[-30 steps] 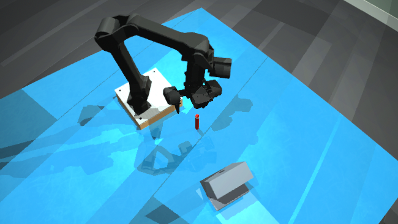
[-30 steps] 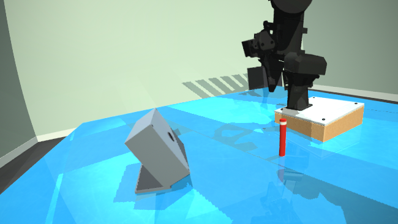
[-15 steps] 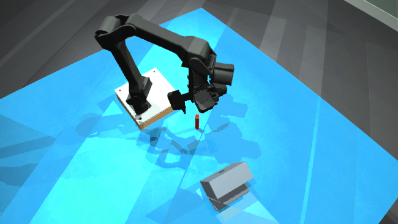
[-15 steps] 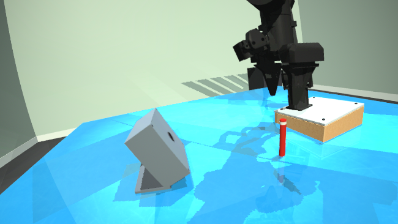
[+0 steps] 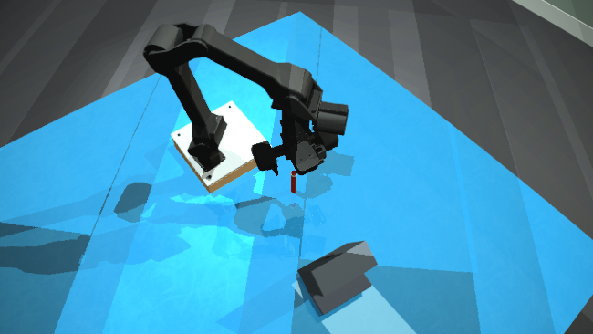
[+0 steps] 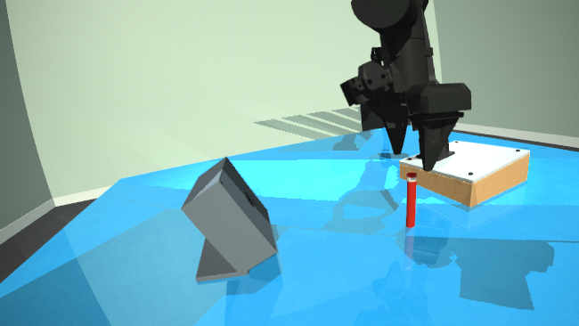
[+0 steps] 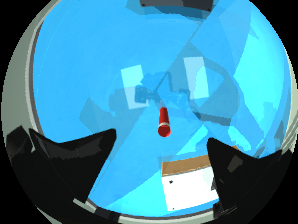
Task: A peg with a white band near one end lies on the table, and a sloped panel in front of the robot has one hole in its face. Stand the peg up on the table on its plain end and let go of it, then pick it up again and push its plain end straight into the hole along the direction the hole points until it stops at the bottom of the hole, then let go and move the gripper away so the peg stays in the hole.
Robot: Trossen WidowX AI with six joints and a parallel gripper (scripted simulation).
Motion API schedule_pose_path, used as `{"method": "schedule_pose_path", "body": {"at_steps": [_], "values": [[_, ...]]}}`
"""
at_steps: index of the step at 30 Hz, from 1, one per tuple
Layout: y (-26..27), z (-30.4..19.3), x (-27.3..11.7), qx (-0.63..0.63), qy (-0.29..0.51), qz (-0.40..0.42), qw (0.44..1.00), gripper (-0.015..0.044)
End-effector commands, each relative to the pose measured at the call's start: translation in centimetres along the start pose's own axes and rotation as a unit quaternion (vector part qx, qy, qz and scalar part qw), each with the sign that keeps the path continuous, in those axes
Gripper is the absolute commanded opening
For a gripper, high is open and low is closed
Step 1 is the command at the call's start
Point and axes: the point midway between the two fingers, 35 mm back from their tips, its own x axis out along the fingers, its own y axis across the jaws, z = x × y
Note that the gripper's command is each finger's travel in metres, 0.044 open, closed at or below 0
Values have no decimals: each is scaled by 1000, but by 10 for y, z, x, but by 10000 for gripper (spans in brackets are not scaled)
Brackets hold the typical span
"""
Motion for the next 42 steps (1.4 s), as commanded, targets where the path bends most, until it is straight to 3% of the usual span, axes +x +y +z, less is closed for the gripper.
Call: {"method": "schedule_pose_path", "body": {"at_steps": [1, 36, 42], "values": [[0, -1, 8, 3, 3, -2, 1000, 440], [-2, -2, 61, 3, 3, -2, 1000, 440], [-1, -1, 57, 6, 1, -1, 1000, 282]]}}
